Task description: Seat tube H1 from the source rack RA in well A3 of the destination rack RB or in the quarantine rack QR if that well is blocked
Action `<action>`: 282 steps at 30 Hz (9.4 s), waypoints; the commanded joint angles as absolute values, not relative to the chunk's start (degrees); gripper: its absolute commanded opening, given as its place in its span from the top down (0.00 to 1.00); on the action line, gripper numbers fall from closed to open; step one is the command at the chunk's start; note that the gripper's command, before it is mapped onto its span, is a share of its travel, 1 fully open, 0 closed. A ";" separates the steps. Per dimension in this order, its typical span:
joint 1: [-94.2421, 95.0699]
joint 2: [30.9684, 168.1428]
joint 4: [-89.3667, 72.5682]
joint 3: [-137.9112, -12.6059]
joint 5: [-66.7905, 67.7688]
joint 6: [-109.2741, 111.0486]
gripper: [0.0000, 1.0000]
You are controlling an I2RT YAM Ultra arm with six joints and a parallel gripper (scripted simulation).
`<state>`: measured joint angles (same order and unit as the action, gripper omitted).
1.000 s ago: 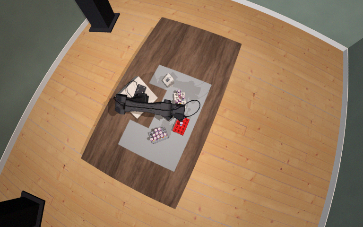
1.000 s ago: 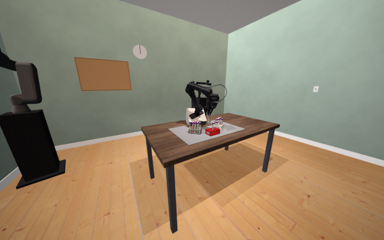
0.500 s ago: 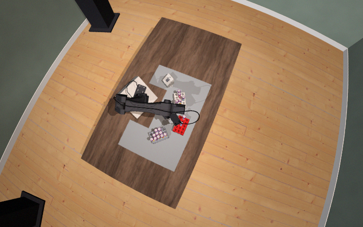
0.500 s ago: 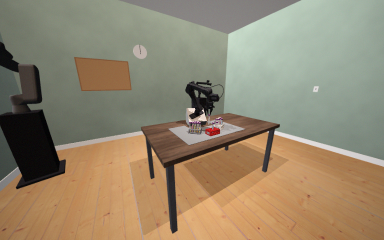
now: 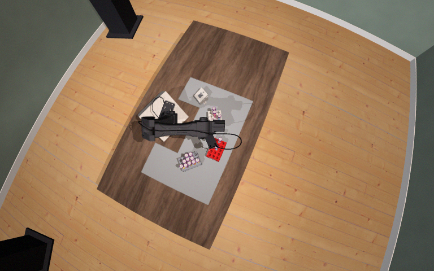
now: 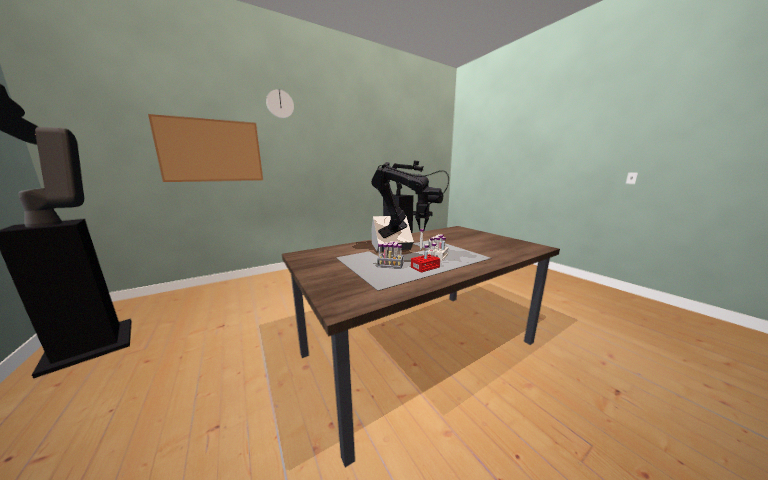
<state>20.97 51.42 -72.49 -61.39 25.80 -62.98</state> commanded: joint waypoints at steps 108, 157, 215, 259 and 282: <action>15.59 58.31 -67.59 -68.27 24.97 -59.94 1.00; 13.71 58.52 -63.67 -65.67 23.86 -58.02 1.00; 9.55 59.42 -57.20 -60.36 21.71 -54.29 1.00; 7.01 61.99 -52.01 -57.90 20.58 -52.06 1.00; 7.41 61.59 -52.22 -58.01 20.24 -52.31 0.76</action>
<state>7.42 61.84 -52.38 -57.76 19.99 -52.60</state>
